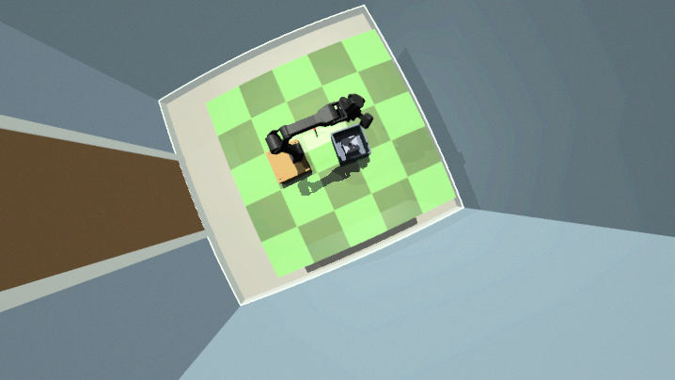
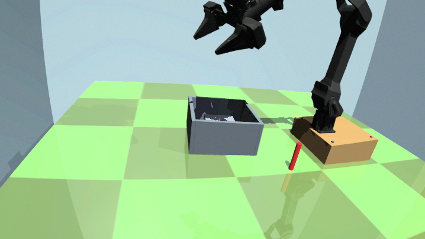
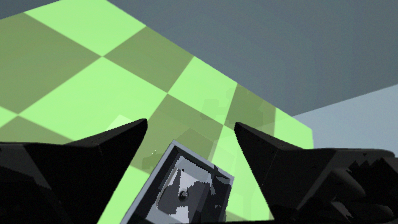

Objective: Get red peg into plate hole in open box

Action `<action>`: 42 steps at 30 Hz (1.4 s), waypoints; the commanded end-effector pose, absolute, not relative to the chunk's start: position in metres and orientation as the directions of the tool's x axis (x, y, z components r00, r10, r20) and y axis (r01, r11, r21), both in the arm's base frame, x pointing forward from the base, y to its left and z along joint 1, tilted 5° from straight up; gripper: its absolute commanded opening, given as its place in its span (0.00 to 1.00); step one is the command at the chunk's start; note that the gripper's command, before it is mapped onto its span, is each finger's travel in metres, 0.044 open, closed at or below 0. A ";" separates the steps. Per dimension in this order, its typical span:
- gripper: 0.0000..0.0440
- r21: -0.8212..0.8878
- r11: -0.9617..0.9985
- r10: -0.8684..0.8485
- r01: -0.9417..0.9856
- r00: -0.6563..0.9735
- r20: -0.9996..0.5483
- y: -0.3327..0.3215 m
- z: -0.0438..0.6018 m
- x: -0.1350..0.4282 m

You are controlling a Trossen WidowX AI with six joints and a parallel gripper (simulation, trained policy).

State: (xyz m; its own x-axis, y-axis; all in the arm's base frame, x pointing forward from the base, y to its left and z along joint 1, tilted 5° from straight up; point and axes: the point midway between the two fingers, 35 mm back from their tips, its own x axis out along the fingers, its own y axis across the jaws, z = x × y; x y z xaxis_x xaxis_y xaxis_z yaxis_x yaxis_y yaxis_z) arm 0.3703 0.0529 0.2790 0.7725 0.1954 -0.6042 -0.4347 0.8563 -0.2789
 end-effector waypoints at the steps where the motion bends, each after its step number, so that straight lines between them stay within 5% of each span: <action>1: 1.00 -0.198 0.890 0.190 -0.410 0.730 -0.657 0.056 0.265 0.361; 22: 1.00 0.165 0.986 0.148 0.011 0.392 -0.908 0.081 0.199 0.283; 42: 1.00 0.001 0.844 -0.008 0.536 0.016 -1.000 0.110 0.150 0.192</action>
State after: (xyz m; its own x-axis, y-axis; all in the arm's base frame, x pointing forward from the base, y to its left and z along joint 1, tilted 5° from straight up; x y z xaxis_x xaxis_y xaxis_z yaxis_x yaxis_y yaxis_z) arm 0.2015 0.1080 0.1579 0.0606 0.0245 -0.9979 0.4936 0.8682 0.0513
